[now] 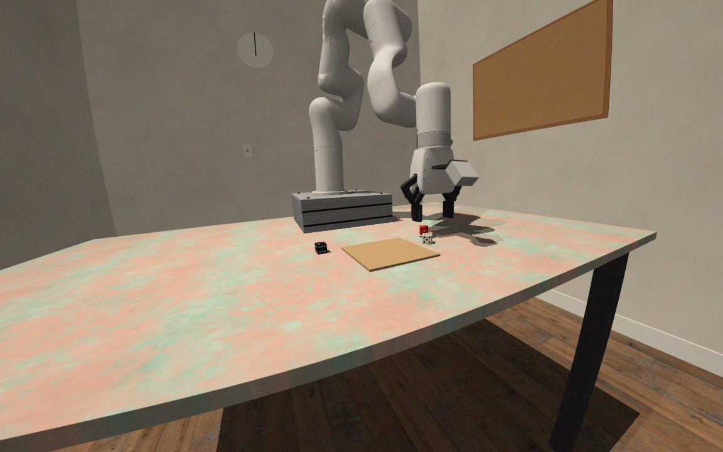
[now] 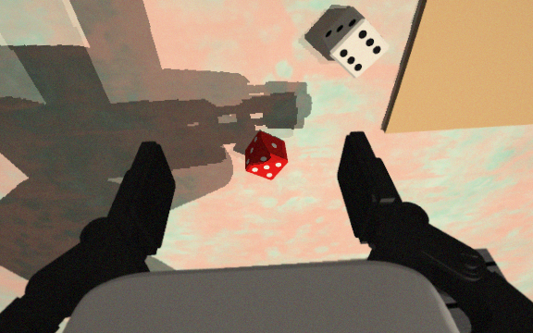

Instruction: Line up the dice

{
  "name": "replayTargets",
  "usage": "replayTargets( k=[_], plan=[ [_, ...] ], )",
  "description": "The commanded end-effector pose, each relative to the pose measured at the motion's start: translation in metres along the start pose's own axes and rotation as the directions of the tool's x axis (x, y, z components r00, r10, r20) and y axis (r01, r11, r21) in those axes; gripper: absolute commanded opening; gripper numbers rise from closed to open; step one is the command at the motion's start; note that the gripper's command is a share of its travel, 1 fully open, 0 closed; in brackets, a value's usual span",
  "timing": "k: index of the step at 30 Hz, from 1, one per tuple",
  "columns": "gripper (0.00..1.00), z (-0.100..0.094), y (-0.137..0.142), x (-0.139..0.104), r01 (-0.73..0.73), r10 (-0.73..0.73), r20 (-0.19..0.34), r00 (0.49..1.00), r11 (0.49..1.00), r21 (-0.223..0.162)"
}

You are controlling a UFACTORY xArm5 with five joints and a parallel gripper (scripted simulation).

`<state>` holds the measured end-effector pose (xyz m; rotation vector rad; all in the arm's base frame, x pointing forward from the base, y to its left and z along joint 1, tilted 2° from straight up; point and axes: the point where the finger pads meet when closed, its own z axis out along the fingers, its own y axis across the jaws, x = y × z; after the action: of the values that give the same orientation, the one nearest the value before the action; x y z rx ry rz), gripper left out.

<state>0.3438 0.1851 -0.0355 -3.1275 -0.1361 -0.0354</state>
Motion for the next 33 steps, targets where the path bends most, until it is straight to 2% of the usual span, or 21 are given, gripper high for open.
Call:
replayTargets(
  k=[1, 10, 13, 17, 25, 27, 30, 33],
  plan=[
    [1.00, -0.001, 0.000, 0.001, 0.000, 0.000, -0.003, 1.000, 1.000, 0.001],
    [1.00, -0.001, -0.001, 0.001, 0.000, 0.000, -0.003, 1.000, 1.000, 0.001],
    [1.00, -0.007, -0.001, 0.001, 0.000, 0.000, -0.003, 1.000, 1.000, 0.001],
    [1.00, -0.029, -0.001, 0.001, 0.000, 0.000, -0.003, 1.000, 1.000, 0.001],
    [1.00, -0.093, 0.000, 0.001, 0.000, 0.000, -0.003, 1.000, 1.000, 0.001],
    [1.00, -0.093, 0.000, 0.001, 0.000, 0.000, -0.003, 1.000, 1.000, 0.001],
    [1.00, -0.106, 0.000, 0.001, 0.000, 0.000, -0.003, 1.000, 1.000, 0.001],
    [1.00, -0.110, 0.000, 0.001, 0.000, 0.000, -0.003, 1.000, 1.000, 0.001]
  ],
)
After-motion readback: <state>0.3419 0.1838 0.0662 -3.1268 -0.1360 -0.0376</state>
